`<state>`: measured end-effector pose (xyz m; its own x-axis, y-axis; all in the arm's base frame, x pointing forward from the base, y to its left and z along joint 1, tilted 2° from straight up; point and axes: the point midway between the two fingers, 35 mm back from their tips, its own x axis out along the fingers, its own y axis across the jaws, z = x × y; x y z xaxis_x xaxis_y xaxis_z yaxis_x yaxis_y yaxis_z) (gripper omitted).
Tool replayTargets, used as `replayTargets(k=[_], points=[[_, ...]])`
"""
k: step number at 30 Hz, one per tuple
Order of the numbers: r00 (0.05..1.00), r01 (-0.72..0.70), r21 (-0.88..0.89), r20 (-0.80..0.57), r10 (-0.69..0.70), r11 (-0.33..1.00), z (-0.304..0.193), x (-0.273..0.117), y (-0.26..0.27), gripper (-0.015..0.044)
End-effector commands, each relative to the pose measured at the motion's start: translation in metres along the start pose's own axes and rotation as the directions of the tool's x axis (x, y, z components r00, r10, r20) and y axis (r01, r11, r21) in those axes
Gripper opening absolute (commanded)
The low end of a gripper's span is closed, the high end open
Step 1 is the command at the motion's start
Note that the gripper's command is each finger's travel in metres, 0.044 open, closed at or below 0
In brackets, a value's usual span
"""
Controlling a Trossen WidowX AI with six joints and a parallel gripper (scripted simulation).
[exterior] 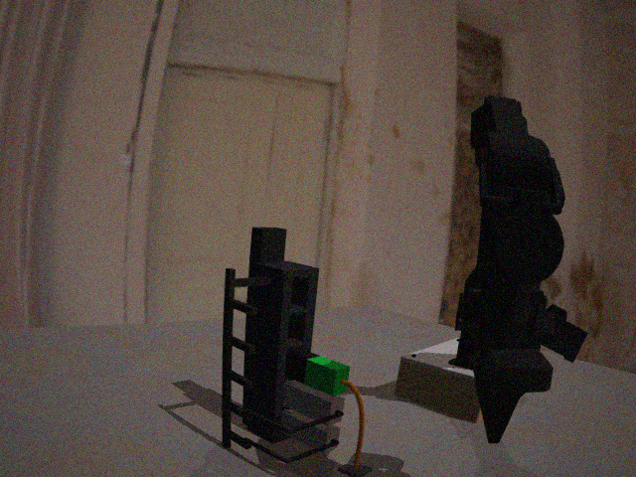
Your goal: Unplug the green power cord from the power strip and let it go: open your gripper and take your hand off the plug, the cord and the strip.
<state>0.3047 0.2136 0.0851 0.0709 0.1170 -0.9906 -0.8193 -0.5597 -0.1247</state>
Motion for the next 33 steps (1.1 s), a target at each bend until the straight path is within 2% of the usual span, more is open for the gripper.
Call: replayTargets(k=[1, 8, 33], points=[[0.998, -0.021, 0.177, -0.052, 0.03, 0.984, -0.063, -0.016, 0.028, 0.016], [0.989, -0.046, 0.458, -0.101, 0.103, 0.888, -0.147, -0.039, 0.093, 0.016], [0.989, -0.047, 0.465, -0.103, 0.106, 0.884, -0.171, -0.043, 0.105, 0.016]])
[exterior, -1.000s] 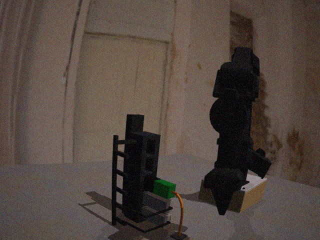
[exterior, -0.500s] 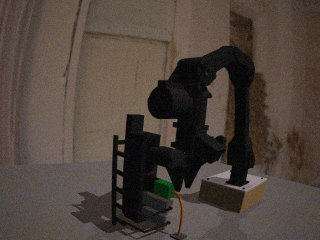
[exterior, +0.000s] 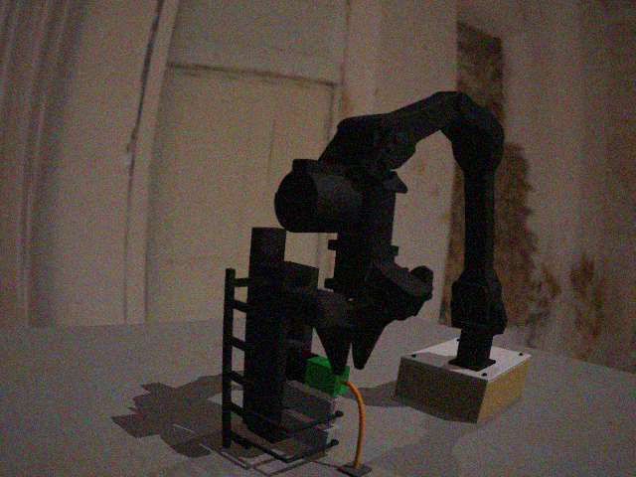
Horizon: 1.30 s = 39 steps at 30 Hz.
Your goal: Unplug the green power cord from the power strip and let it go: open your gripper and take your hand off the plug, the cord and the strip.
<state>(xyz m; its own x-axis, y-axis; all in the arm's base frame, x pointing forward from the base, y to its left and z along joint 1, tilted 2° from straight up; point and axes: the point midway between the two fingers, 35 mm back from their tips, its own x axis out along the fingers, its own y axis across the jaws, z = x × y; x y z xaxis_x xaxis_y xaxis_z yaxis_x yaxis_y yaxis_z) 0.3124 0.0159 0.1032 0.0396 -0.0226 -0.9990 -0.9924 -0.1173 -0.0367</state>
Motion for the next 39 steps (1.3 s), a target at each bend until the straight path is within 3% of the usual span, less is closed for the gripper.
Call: replayTargets(k=[1, 32, 35, 39], points=[[1.0, 0.001, -0.002, -0.007, -0.001, 1.0, -0.008, -0.001, 0.001, 0.016], [1.0, 0.001, -0.002, -0.008, -0.001, 1.0, -0.022, 0.011, 0.002, 0.016], [1.0, 0.008, 0.002, -0.003, -0.008, 1.0, -0.021, 0.008, 0.001, 0.0081], [1.0, 0.008, 0.002, -0.003, -0.008, 1.0, -0.021, 0.008, 0.001, 0.0055]])
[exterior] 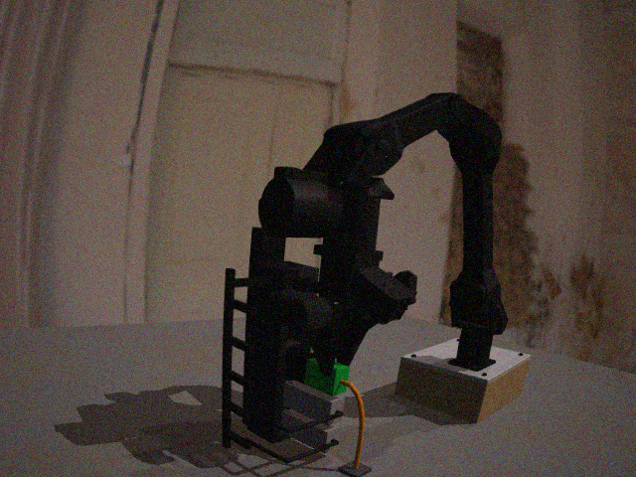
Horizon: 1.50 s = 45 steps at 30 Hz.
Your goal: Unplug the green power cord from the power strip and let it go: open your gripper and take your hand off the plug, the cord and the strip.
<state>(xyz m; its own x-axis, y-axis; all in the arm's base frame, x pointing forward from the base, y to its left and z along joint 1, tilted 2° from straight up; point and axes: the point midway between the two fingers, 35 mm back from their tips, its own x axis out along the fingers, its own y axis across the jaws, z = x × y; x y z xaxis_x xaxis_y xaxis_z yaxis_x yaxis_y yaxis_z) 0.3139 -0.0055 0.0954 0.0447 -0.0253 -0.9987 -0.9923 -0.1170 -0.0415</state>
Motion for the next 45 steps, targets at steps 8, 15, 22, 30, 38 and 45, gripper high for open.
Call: replayTargets(k=[8, 15, 22, 30, 38, 45], points=[[1.0, 0.003, 0.001, 0.0, -0.003, 1.0, 0.002, 0.0, -0.001, 0.0], [1.0, 0.002, 0.001, 0.001, -0.002, 1.0, 0.012, 0.0, -0.002, 0.0], [1.0, 0.001, 0.0, 0.001, -0.001, 1.0, 0.024, 0.0, -0.002, 0.0], [1.0, 0.0, 0.0, 0.002, 0.0, 1.0, 0.037, 0.0, -0.002, 0.0], [1.0, -0.001, -0.001, 0.002, 0.001, 1.0, 0.05, 0.0, -0.001, 0.0], [1.0, -0.003, -0.002, -0.001, 0.003, 1.0, 0.041, 0.001, -0.001, 0.0157]])
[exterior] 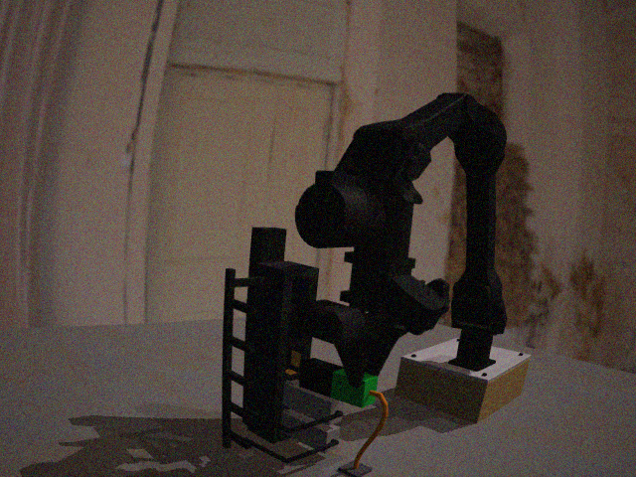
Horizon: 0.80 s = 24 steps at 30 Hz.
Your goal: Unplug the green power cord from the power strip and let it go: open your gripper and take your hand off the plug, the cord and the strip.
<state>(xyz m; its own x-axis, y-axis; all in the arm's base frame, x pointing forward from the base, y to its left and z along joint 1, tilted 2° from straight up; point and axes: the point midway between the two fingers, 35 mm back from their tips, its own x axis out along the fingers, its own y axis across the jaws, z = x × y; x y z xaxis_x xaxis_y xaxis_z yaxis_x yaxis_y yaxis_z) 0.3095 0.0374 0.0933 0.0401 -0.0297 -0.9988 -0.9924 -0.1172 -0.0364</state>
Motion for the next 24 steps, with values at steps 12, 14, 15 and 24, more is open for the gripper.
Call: replayTargets(k=[12, 14, 15, 24], points=[[1.0, 0.002, -0.002, 0.005, -0.002, 1.0, 0.027, -0.006, -0.002, 0.044], [1.0, 0.002, -0.002, 0.007, -0.002, 1.0, 0.048, -0.011, -0.001, 0.044], [1.0, 0.002, -0.002, 0.008, -0.002, 1.0, 0.056, -0.012, 0.0, 0.044], [1.0, 0.002, -0.002, 0.008, -0.002, 1.0, 0.058, -0.013, 0.0, 0.044]])
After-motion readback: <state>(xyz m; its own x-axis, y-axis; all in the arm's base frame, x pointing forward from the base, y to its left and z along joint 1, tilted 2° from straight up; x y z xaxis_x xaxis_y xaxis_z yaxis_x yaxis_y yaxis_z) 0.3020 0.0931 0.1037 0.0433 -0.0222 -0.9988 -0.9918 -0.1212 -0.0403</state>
